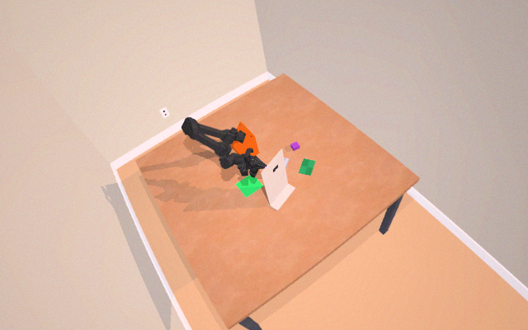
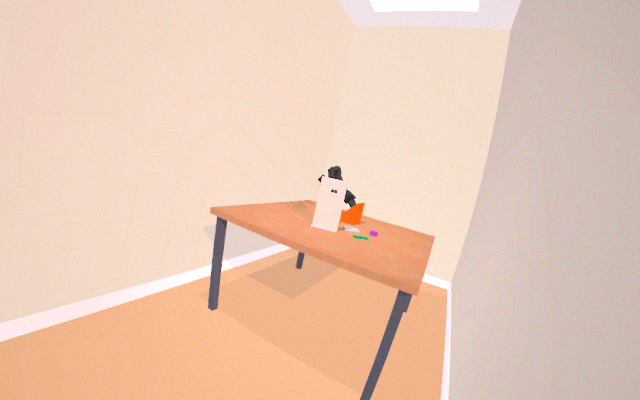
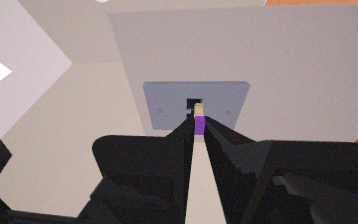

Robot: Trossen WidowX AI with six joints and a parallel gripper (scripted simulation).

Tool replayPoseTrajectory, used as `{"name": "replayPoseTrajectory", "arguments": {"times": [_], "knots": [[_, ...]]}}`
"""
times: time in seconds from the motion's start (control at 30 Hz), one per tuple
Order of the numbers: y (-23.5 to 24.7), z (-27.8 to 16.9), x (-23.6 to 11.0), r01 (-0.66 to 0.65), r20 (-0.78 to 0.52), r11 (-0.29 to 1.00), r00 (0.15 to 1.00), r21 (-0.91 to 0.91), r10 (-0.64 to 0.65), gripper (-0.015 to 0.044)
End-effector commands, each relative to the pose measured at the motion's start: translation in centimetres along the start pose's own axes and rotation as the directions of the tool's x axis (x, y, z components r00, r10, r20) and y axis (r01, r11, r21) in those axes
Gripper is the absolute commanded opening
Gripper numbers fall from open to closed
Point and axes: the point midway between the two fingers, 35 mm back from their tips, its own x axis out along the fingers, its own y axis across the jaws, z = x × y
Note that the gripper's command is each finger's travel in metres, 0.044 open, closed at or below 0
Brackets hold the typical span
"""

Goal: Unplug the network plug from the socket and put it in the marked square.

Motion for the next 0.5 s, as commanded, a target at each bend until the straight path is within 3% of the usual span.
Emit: {"name": "replayPoseTrajectory", "arguments": {"times": [0.0,0.47], "knots": [[-0.08,-0.14,-0.23,0.000,-0.004,1.000,1.000,-0.004,0.000,0.0000],[-0.08,-0.19,-0.86,0.000,-0.005,1.000,1.000,-0.004,0.000,0.0000]]}}
